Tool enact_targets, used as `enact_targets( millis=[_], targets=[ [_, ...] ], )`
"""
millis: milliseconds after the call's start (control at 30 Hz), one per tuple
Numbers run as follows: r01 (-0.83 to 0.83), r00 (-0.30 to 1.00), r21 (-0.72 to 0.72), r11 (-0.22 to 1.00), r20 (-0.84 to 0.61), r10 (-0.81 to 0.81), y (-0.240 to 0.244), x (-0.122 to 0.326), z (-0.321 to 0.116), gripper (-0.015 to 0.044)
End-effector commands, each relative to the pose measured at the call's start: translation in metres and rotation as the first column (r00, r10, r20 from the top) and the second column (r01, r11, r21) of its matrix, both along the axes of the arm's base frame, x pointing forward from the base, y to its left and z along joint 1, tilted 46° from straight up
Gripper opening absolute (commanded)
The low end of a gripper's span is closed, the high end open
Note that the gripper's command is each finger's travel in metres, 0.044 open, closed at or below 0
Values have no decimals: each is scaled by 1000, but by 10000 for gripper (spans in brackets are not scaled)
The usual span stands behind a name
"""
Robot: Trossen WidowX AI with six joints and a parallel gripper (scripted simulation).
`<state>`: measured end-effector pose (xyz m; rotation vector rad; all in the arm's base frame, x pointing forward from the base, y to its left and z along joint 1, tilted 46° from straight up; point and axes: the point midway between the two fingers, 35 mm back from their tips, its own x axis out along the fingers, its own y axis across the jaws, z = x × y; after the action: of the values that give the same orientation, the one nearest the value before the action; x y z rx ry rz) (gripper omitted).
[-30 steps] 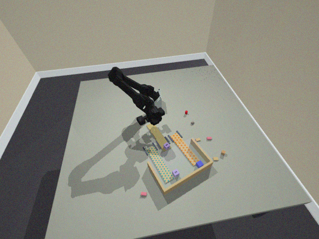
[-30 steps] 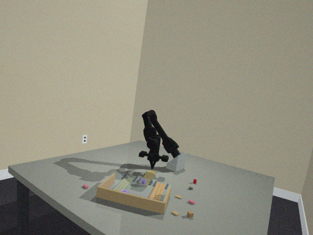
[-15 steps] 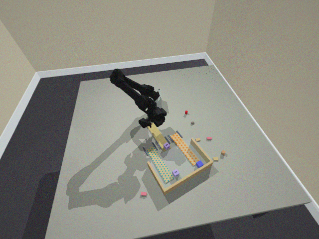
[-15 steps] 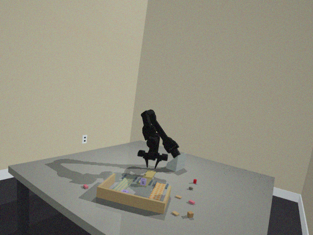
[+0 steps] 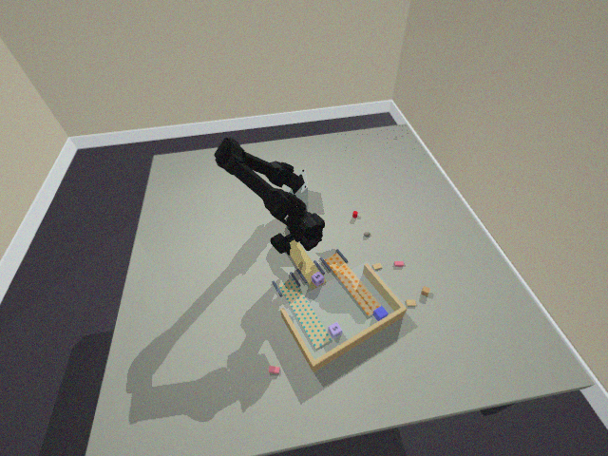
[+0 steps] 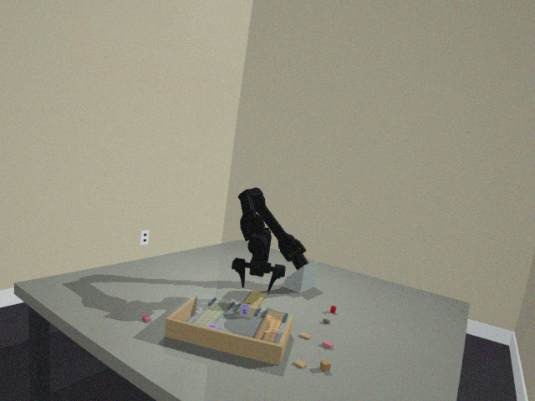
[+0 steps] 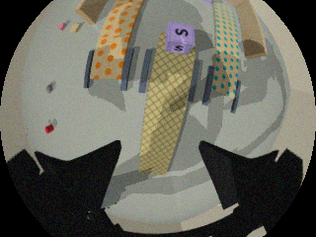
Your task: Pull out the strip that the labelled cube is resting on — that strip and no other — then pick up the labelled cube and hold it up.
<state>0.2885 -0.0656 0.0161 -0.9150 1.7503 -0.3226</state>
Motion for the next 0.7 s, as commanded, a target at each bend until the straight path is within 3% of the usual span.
enact_targets(
  millis=[0,667],
  targets=[
    [3,1000,6,1000,8,-3,4,15,-3,440],
    [3,1000,6,1000,11,-3,17,74,-15,440]
  ],
)
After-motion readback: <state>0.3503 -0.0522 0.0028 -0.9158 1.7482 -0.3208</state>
